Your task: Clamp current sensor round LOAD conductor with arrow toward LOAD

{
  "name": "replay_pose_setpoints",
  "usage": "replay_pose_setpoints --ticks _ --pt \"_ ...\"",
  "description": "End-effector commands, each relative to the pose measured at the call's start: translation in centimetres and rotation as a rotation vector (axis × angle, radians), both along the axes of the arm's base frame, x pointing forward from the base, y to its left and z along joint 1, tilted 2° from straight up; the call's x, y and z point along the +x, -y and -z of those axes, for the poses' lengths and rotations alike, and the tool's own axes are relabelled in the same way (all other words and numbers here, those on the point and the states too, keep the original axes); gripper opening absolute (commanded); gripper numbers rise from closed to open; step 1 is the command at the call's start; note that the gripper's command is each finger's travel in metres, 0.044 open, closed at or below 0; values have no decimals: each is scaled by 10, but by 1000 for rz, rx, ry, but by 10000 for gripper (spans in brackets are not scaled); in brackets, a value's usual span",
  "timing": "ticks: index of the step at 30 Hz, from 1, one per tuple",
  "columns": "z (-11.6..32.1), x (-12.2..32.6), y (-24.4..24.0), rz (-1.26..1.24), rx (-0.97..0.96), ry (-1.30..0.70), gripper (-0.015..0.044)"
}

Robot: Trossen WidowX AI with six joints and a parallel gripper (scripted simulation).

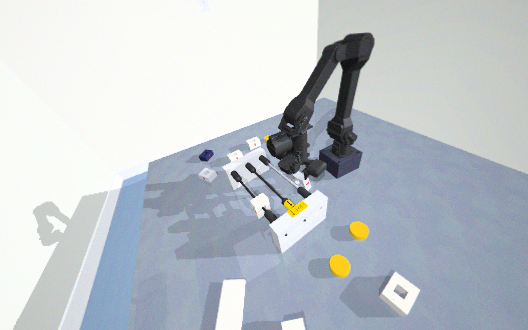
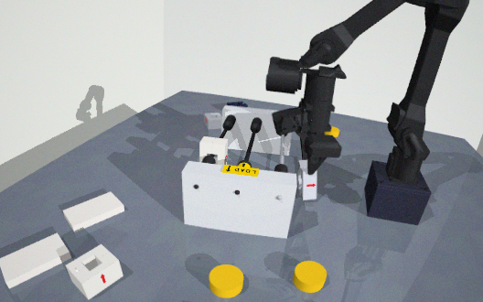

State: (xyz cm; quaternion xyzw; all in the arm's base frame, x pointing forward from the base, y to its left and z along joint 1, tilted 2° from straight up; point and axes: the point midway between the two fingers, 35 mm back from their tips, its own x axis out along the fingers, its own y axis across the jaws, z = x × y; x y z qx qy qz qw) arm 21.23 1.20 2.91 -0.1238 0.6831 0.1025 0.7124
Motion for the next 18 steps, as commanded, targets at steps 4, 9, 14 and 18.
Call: replay_pose_setpoints --ticks 4,9,14,18 --pt "-33 7 -1 -1 2 16 0" --pt "-60 5 -2 -2 3 12 0" --pt "-87 1 -3 -3 3 8 0" --pt "-108 -5 -3 -4 4 5 0"
